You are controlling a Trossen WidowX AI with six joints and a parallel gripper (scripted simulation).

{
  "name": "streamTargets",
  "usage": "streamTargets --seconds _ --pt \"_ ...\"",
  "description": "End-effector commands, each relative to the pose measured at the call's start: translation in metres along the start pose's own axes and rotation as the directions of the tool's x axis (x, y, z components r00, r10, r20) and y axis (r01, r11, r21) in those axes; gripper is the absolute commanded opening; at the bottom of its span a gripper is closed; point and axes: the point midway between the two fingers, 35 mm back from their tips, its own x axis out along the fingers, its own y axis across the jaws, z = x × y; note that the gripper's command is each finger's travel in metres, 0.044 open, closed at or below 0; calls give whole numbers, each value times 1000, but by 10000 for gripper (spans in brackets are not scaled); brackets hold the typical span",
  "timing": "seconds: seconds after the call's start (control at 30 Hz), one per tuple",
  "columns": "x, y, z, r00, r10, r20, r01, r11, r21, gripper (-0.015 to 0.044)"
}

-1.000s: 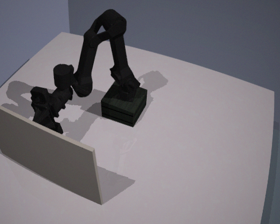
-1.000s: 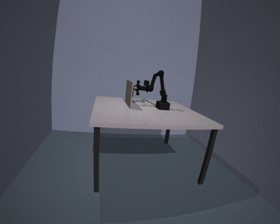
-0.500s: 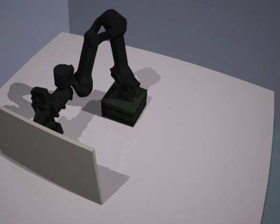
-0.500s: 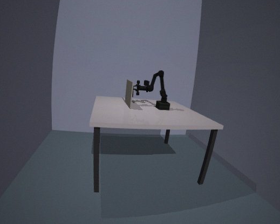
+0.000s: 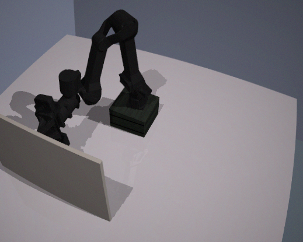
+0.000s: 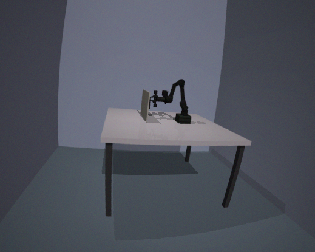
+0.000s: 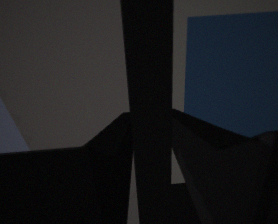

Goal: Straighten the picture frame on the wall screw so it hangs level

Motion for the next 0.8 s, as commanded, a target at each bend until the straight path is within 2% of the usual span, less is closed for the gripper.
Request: streamTargets --seconds 0.0,0.77 --pt "0 6 -2 1000 16 2 -16 1000 -16 0" --pt "0 4 0 1000 16 2 -16 1000 -16 0"
